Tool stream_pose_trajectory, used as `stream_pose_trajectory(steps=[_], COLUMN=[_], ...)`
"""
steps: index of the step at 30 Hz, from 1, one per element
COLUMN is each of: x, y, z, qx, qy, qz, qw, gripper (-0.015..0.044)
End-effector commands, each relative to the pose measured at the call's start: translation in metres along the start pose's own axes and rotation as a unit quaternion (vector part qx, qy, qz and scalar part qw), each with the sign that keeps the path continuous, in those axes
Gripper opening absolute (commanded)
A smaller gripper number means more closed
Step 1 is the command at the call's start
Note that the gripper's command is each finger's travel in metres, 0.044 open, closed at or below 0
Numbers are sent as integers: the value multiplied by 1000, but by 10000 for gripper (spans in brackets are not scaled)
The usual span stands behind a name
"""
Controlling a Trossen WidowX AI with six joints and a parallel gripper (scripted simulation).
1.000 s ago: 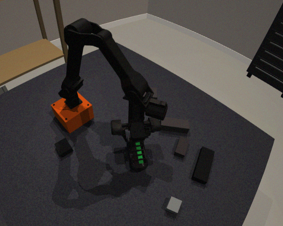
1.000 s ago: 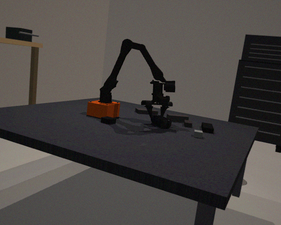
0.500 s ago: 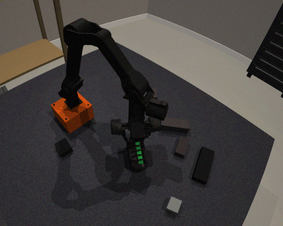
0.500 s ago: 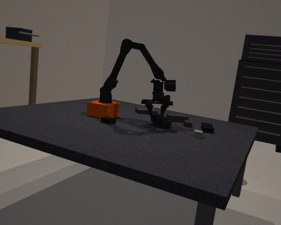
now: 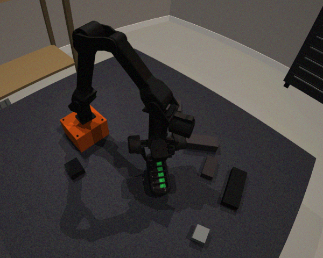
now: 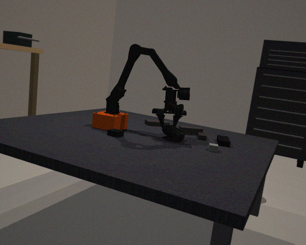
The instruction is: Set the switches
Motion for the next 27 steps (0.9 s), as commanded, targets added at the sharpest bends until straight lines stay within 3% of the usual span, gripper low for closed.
stream_pose_trajectory(steps=[1,27], x=[-6,-22], y=[2,6], z=[5,26], qx=[2,1], qy=[-1,27], qz=[4,-2], qw=[1000,1000], gripper=[338,338])
Point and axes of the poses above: the point midway between the two fingers, 35 mm back from their tips, its own x axis out along the fingers, its own y axis across the jaws, z = x × y, the point moved 10 cm from there along -x, back along the fingers, and after that the axes turned 13 degrees about x, right-handed, at the moved point
